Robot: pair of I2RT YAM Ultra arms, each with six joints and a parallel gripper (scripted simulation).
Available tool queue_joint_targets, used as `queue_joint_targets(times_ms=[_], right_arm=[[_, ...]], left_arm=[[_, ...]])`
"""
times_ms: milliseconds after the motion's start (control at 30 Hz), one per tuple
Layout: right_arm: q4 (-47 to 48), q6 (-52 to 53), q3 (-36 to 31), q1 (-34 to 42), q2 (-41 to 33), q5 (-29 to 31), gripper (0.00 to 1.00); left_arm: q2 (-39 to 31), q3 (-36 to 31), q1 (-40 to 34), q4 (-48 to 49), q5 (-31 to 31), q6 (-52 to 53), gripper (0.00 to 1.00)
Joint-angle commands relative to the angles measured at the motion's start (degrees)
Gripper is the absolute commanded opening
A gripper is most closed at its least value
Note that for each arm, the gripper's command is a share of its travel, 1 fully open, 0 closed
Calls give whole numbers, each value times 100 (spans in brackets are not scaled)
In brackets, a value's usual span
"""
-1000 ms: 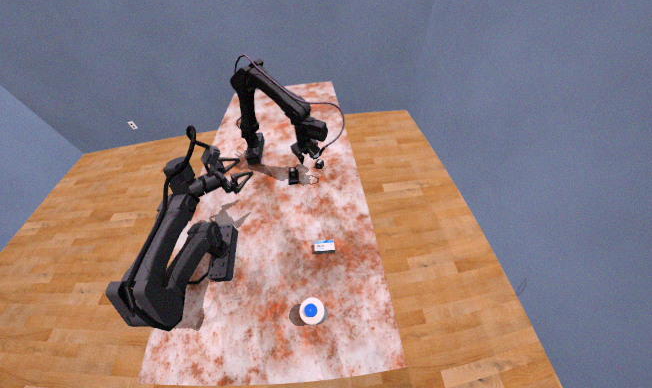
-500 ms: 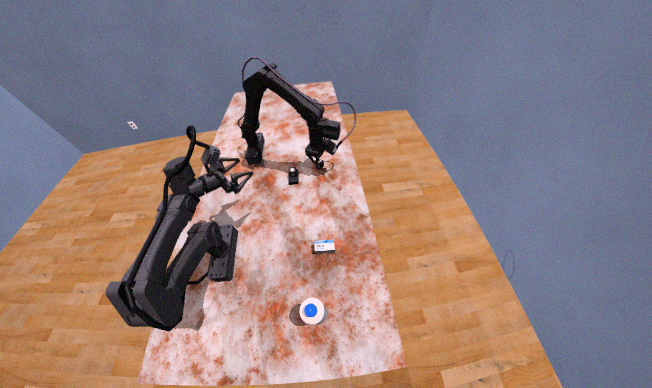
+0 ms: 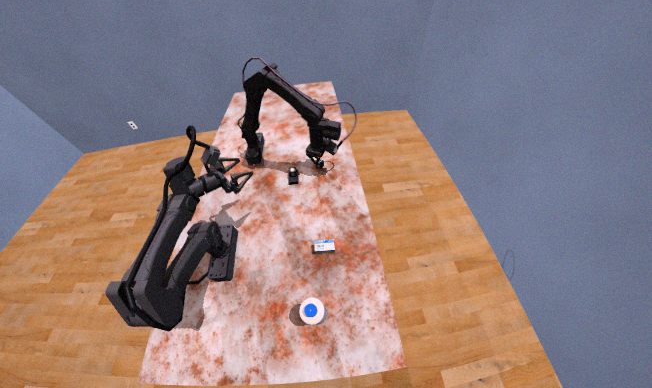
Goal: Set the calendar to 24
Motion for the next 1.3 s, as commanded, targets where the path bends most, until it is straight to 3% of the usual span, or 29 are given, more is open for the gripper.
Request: queue_joint_targets(times_ms=[0,933,967,1267], right_arm=[[17,13,117,20,32,98,100],[17,13,117,20,32,98,100],[17,13,117,20,32,98,100],[17,13,117,20,32,98,100]], left_arm=[[74,276,-62,166,1,-71,55],[311,56,-66,579,-2,-56,55],[311,56,-66,579,-2,-56,47],[311,85,-31,507,-3,-35,34]])
